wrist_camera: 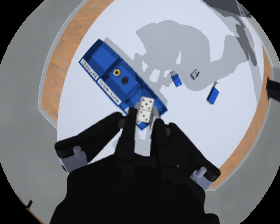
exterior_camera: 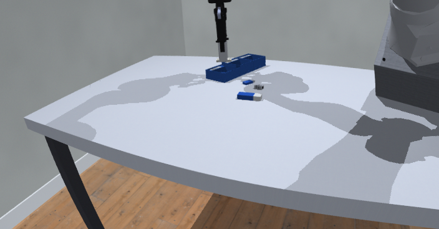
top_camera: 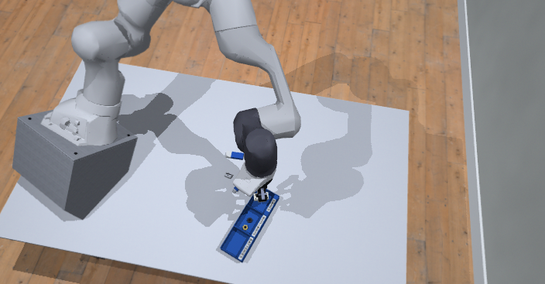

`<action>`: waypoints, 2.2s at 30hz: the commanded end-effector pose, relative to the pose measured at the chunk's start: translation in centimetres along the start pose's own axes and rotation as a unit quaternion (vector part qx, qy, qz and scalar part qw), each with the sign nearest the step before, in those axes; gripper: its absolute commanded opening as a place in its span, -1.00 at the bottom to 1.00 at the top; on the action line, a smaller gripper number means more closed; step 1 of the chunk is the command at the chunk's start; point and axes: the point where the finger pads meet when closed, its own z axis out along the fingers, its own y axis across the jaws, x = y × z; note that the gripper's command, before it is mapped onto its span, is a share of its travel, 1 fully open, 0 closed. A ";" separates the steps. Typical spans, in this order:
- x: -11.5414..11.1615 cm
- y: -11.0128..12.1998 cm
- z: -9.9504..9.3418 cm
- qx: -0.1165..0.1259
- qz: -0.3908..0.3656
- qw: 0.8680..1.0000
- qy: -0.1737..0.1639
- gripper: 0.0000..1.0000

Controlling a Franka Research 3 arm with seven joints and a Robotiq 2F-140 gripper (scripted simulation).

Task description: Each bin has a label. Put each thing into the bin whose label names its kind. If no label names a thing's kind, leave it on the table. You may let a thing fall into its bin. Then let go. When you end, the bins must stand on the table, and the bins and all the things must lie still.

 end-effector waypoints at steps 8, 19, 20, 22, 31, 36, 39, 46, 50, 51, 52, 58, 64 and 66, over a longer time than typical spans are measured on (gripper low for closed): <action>0.1 0.0 0.0 -0.004 -0.132 0.991 0.000 -0.75; 0.0 -0.1 0.0 -0.007 -0.211 0.977 0.002 -0.75; 0.0 -0.1 0.0 -0.007 -0.219 0.976 0.002 -0.75; 0.0 -0.1 0.0 -0.008 -0.233 0.972 0.001 -0.75; 0.0 -0.1 0.0 -0.010 -0.284 0.959 0.001 -0.75; 0.0 -0.1 0.0 -0.011 -0.330 0.944 -0.001 -0.75; 0.0 -0.1 0.0 -0.012 -0.351 0.936 -0.002 -0.75; 0.0 -0.2 0.0 -0.013 -0.397 0.918 -0.006 -0.75; 0.0 -0.2 0.0 -0.012 -0.421 0.907 -0.008 -0.75; 0.0 -0.2 0.0 -0.012 -0.428 0.904 -0.008 -0.75; 0.0 -0.2 0.0 -0.012 -0.434 0.901 -0.009 -0.75; 0.1 -0.2 0.0 -0.011 -0.446 0.895 -0.010 -0.75; 0.1 -0.2 0.0 -0.011 -0.446 0.895 -0.010 -0.75; 0.1 -0.1 0.0 -0.011 -0.446 0.895 -0.010 -0.75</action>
